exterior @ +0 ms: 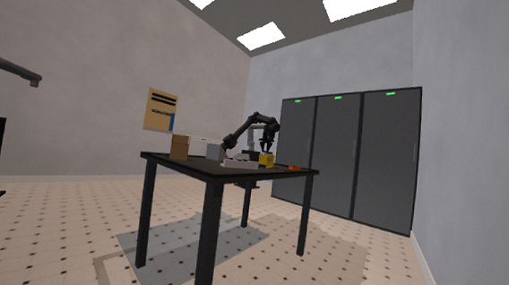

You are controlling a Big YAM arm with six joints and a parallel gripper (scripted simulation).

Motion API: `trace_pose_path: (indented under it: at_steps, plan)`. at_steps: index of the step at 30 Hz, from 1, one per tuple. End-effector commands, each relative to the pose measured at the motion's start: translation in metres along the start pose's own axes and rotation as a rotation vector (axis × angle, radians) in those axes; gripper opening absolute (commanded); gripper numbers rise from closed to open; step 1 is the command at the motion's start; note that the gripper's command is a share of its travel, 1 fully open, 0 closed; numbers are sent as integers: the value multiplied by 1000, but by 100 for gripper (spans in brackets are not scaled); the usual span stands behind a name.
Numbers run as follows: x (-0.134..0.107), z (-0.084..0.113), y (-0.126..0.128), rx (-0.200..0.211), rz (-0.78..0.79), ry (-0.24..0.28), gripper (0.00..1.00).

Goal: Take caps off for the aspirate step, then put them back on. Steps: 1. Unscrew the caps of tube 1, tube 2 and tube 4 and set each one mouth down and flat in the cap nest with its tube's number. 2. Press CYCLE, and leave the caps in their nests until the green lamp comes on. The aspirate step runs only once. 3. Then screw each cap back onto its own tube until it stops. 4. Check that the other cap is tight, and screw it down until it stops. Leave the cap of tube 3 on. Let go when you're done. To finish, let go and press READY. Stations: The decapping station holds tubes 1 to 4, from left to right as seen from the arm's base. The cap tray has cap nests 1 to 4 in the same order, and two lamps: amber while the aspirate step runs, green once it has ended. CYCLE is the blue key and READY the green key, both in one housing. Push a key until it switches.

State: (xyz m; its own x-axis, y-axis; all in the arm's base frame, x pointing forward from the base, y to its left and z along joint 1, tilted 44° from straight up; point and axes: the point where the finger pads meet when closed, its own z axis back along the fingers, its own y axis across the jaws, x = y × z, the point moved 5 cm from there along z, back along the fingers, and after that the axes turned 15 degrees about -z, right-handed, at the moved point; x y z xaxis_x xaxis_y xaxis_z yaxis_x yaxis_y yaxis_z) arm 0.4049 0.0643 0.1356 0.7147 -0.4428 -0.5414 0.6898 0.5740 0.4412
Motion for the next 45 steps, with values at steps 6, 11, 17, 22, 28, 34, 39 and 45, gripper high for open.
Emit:
trace_pose_path:
  at_steps: [6,11,17,22,28,34,39,45]
  plan:
    - [1,5,9,8,-57,-13,49]
    - [1,5,9,8,-57,-13,49]
    - [-1,-1,13,-5,4,-4,49]
    - [-1,1,14,-5,124,-4,49]
    - [-1,1,14,-4,364,-3,49]
    - [-1,2,15,-4,604,-2,49]
    - [-1,2,16,-3,726,-4,49]
    - [0,3,18,-3,969,-6,49]
